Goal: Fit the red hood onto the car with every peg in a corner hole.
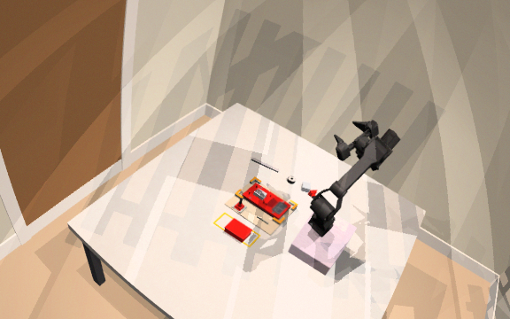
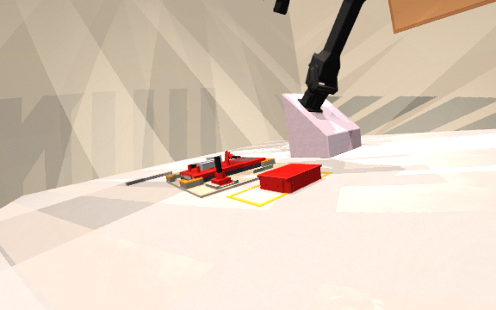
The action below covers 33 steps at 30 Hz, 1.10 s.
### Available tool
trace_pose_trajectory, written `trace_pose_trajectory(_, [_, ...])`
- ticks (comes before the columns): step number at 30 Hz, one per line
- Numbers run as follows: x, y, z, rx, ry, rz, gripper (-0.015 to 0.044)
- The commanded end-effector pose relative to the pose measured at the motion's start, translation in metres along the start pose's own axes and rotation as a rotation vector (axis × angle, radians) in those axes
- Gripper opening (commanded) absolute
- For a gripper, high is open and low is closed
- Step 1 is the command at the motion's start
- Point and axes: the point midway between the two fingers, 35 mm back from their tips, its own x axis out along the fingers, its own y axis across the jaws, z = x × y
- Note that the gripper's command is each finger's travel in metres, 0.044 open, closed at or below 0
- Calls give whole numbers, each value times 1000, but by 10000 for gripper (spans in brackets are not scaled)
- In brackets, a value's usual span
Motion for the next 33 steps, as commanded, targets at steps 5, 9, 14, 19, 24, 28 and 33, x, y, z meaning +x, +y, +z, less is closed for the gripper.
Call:
trace_pose_trajectory(5, [37,-21,-1,-178,-43,-104,440])
trace_pose_trajectory(9, [76,-50,1,-384,-77,-230,440])
trace_pose_trajectory(14, [116,-88,10,-657,-122,-370,440])
trace_pose_trajectory(19, [142,-119,19,-861,-136,-478,440])
trace_pose_trajectory(24, [171,-166,31,-1102,-99,-645,440])
trace_pose_trajectory(28, [190,-207,45,-1304,-45,-789,440])
trace_pose_trajectory(33, [205,-260,67,-1547,54,-972,440])
